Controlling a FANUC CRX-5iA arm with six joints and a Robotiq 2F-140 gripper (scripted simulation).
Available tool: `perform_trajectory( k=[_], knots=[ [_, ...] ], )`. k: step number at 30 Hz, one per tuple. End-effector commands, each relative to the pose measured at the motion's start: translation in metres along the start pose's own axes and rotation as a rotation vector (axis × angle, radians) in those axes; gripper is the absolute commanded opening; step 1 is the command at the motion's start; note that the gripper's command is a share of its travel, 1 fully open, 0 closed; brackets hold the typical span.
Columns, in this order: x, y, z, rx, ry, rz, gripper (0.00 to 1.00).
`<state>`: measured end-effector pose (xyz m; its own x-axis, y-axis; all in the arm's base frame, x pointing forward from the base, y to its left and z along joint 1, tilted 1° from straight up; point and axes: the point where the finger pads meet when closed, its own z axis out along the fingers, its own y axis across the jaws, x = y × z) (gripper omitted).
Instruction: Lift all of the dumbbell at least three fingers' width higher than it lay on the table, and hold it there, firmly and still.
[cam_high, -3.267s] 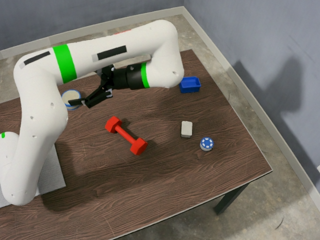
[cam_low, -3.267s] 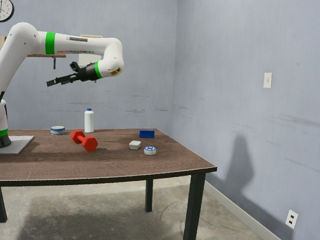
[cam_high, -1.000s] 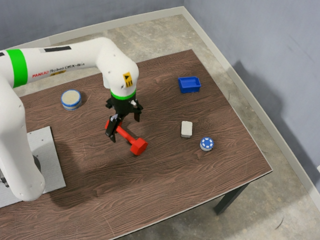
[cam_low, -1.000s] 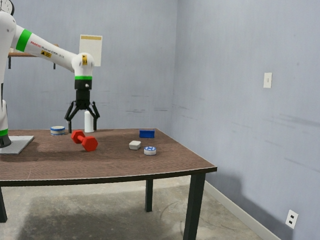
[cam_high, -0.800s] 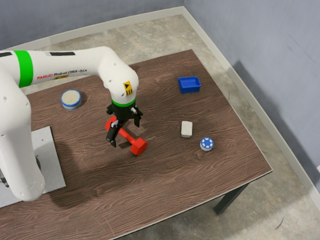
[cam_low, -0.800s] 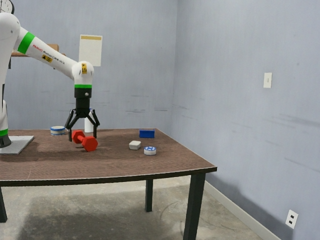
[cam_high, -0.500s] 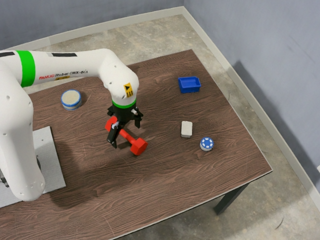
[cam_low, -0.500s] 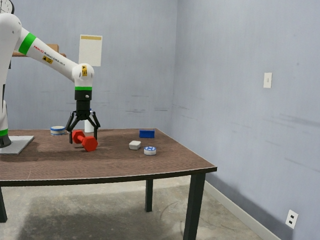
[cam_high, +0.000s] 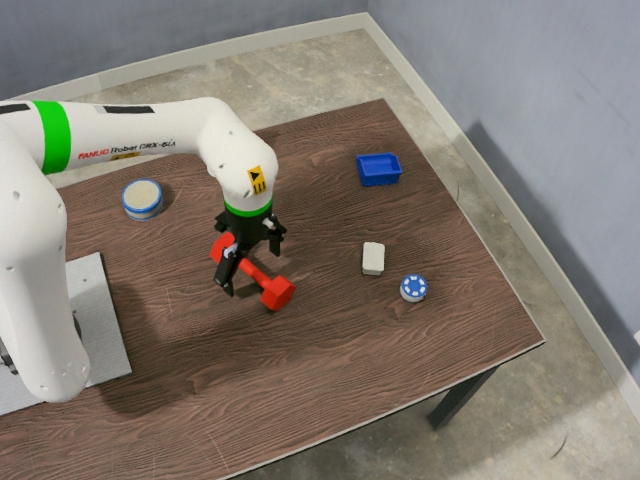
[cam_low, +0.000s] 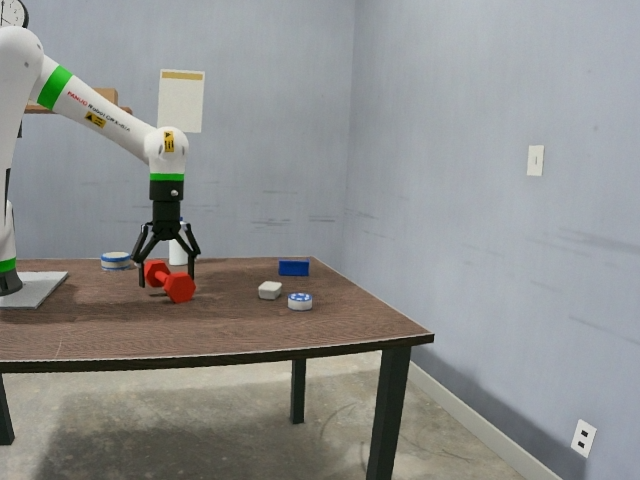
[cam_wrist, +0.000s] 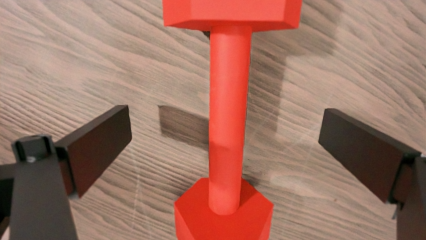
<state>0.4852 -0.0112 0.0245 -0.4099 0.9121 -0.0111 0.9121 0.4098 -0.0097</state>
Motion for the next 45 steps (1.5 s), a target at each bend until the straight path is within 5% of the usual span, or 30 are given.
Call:
perform_trajectory(
  k=[1,12,13,45],
  knots=[
    [-0.0002,0.0008,-0.0008,-0.002,-0.001,0.000,1.00],
    [-0.0002,0.0008,-0.0008,-0.002,-0.001,0.000,1.00],
    [-0.0002,0.0008,-0.0008,-0.002,-0.001,0.000,0.10],
    [-0.0002,0.0008,-0.0008,-0.002,-0.001,0.000,0.10]
  ],
)
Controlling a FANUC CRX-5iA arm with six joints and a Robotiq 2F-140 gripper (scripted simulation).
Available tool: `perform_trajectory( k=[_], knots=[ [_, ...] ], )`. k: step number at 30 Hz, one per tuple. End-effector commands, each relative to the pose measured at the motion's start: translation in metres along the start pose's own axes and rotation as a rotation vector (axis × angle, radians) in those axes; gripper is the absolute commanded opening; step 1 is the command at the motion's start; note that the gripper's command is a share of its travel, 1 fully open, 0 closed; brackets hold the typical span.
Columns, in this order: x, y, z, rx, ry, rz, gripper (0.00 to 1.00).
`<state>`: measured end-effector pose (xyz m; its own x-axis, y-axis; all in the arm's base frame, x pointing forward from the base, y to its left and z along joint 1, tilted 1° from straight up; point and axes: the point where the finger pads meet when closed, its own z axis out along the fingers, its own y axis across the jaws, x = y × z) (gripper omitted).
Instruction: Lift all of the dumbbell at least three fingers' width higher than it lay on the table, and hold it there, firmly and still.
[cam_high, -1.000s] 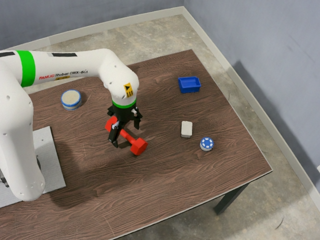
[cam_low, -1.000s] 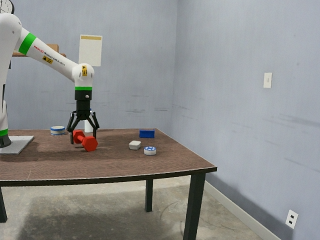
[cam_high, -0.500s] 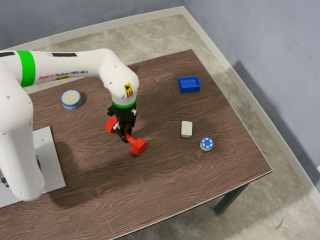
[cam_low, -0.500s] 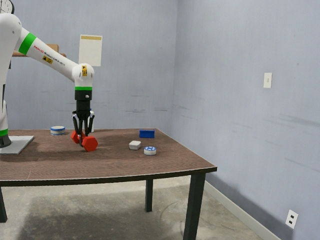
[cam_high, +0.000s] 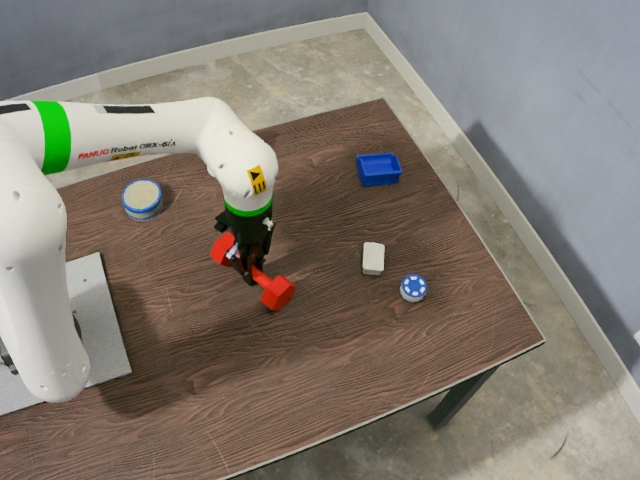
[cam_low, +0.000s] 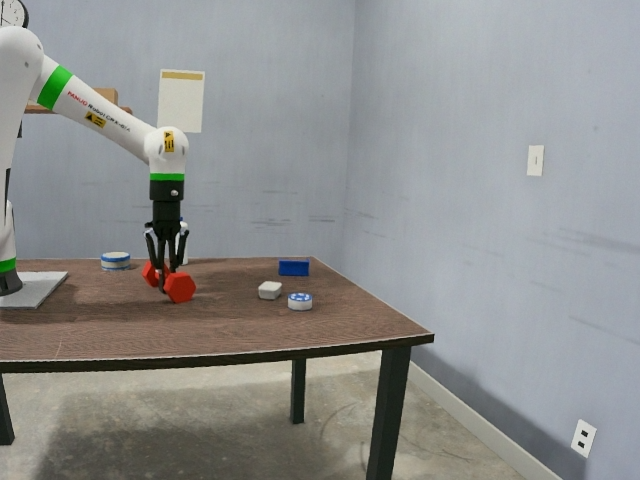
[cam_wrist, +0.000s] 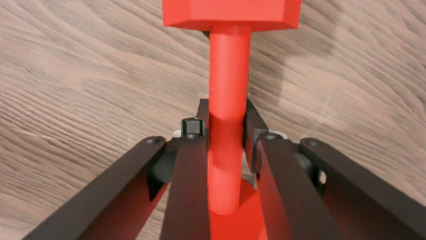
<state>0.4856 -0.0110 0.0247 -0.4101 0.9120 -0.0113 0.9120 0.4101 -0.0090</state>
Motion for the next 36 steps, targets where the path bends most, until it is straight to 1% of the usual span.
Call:
perform_trajectory(
  k=[1,11,21,28,36],
  knots=[
    [0.000,0.000,-0.001,-0.001,-0.001,0.000,0.10],
    [0.000,0.000,-0.002,-0.001,-0.001,0.000,0.10],
    [0.000,0.000,-0.008,-0.001,-0.001,0.000,0.10],
    [0.000,0.000,-0.019,-0.001,-0.001,0.000,0.10],
    [0.000,-0.001,-0.038,-0.001,-0.001,0.000,0.10]
  ],
)
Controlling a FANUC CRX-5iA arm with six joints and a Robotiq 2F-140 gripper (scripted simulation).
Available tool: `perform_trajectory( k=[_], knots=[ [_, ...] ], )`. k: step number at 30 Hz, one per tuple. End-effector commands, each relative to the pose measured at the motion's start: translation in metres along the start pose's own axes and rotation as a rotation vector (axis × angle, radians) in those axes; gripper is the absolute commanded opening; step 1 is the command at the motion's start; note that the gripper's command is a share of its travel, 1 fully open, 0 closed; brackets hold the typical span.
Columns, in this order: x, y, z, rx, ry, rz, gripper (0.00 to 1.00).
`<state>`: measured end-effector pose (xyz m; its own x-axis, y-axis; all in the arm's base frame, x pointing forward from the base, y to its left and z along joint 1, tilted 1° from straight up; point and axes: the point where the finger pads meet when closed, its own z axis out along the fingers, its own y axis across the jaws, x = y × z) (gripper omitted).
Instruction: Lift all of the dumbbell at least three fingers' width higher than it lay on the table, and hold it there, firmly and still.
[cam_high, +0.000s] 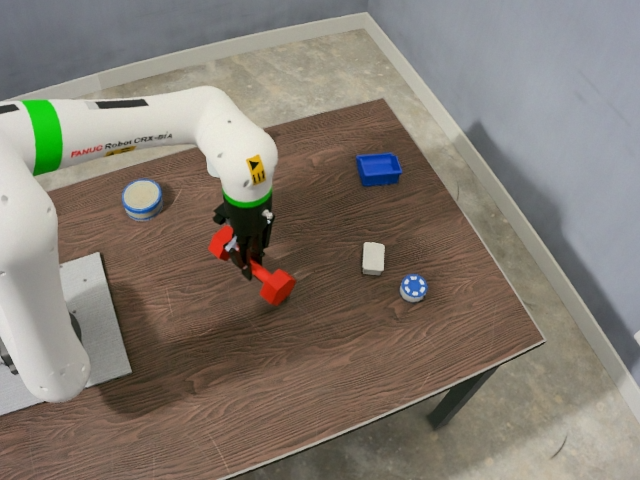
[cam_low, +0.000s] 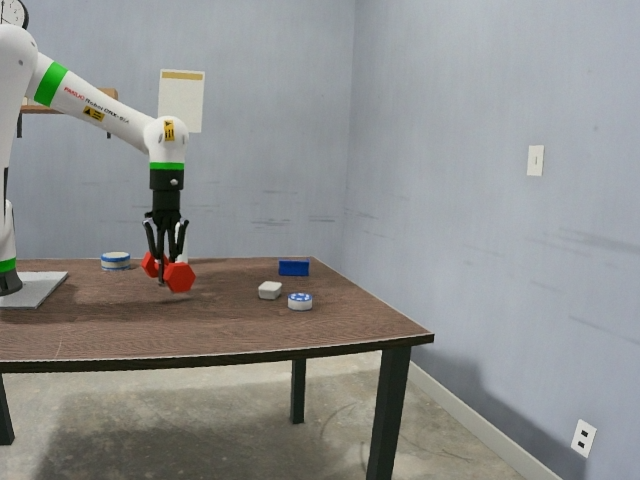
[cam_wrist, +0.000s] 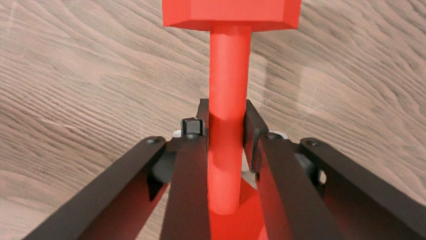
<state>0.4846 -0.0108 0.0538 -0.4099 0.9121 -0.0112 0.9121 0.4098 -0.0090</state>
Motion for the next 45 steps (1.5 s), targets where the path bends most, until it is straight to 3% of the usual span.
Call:
perform_trajectory(
  k=[1,28,45],
  knots=[
    [0.000,0.000,-0.009,-0.001,-0.001,0.000,0.10],
    [0.000,0.000,-0.068,-0.001,-0.001,0.000,0.10],
    [0.000,0.000,-0.081,-0.001,-0.001,0.000,0.10]
  ],
)
